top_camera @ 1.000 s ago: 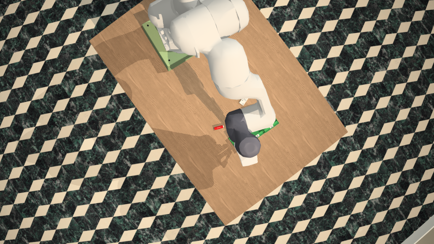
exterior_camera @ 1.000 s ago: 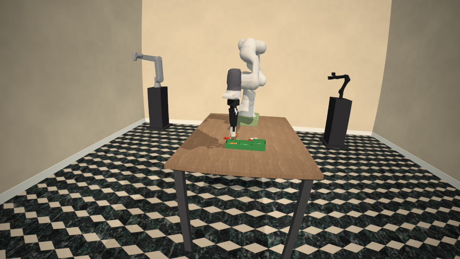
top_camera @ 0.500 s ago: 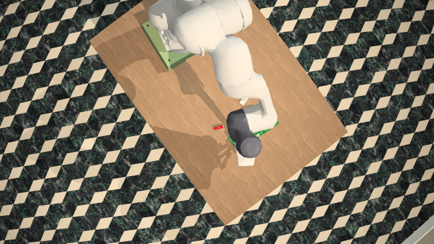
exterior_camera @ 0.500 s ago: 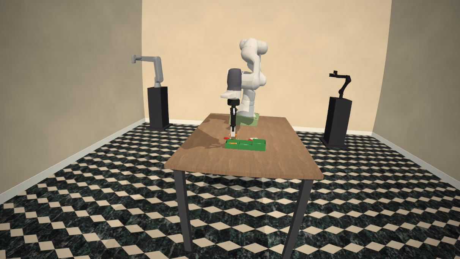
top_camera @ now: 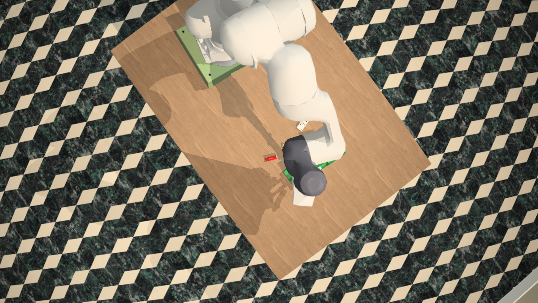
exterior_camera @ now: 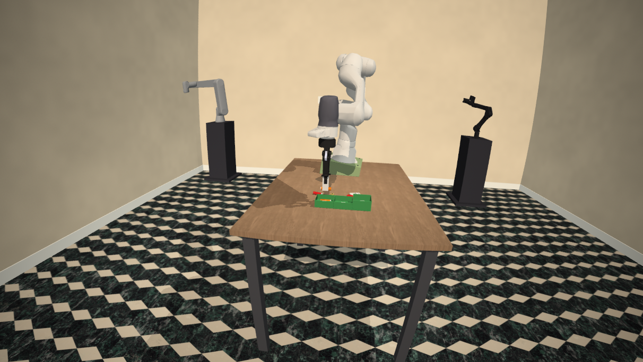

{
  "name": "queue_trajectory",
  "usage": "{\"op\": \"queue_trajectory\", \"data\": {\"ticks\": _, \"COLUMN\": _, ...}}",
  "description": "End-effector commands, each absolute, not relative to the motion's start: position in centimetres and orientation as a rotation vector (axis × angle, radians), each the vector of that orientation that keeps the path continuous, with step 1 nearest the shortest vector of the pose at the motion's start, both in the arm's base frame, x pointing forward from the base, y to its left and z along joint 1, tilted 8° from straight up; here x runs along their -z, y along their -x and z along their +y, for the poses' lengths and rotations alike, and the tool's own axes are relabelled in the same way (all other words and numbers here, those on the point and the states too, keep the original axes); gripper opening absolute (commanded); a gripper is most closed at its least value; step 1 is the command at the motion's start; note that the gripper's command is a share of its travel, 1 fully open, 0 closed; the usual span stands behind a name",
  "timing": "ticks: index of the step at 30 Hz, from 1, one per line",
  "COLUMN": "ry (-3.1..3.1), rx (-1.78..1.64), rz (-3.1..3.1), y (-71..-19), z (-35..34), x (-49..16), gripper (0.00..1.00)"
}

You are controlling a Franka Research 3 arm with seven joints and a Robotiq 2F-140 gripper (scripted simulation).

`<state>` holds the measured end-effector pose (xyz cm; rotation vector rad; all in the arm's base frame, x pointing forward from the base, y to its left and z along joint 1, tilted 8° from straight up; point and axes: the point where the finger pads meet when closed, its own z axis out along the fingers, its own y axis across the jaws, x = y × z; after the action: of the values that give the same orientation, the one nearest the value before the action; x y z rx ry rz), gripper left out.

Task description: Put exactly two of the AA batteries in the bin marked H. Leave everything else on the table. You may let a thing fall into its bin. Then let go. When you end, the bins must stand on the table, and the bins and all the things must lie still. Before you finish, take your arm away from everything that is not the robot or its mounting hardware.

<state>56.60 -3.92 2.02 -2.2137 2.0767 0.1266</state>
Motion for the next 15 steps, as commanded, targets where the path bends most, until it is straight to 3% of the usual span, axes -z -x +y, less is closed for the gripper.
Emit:
{"op": "queue_trajectory", "data": {"ticks": 1, "ry": 2.171, "rx": -0.136, "rz": 2.128, "y": -56.53, "z": -3.88, "x": -2.00, "gripper": 0.05}}
{"op": "queue_trajectory", "data": {"ticks": 15, "ry": 2.171, "rx": -0.136, "rz": 2.128, "y": -56.58, "z": -3.84, "x": -1.61, "gripper": 0.05}}
